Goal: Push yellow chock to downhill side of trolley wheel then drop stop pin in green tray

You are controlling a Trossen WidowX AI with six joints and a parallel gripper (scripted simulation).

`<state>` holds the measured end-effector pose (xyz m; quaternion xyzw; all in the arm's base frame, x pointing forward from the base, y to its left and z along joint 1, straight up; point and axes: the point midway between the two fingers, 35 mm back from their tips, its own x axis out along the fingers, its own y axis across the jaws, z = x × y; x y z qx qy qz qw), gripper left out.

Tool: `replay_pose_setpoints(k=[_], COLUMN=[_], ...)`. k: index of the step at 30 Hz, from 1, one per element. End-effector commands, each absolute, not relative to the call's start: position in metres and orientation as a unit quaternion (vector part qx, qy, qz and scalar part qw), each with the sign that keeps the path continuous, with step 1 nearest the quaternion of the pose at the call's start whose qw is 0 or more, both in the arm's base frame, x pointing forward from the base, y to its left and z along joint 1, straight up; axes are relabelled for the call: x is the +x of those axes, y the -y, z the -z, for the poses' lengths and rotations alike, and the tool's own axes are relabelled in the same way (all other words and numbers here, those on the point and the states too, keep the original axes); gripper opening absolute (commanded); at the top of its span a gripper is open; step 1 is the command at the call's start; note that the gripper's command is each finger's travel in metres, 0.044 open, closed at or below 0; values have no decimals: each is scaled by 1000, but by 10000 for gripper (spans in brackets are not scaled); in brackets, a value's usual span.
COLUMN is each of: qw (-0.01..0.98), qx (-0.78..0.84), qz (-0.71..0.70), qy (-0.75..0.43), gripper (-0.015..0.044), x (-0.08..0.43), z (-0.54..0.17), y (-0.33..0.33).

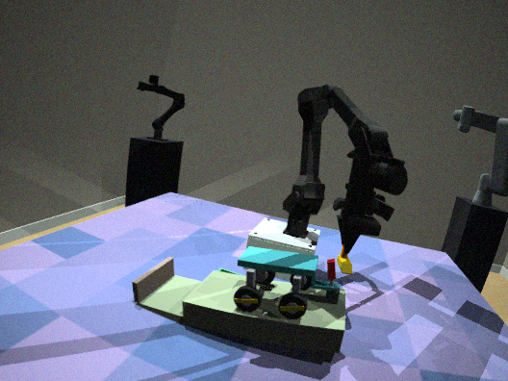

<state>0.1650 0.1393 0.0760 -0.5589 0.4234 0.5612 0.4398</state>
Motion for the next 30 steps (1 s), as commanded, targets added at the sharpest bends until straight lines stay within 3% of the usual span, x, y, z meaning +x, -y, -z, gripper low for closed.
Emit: replay_pose_setpoints(k=[1, 14, 30], qw=[441, 443, 572], qx=[-560, -559, -427], qz=[-558, -557, -430], qy=[-424, -425, -553], gripper=[0, 0, 0], x=[166, 167, 167], z=[-89, -116, -116], y=[-138, -137, -137])
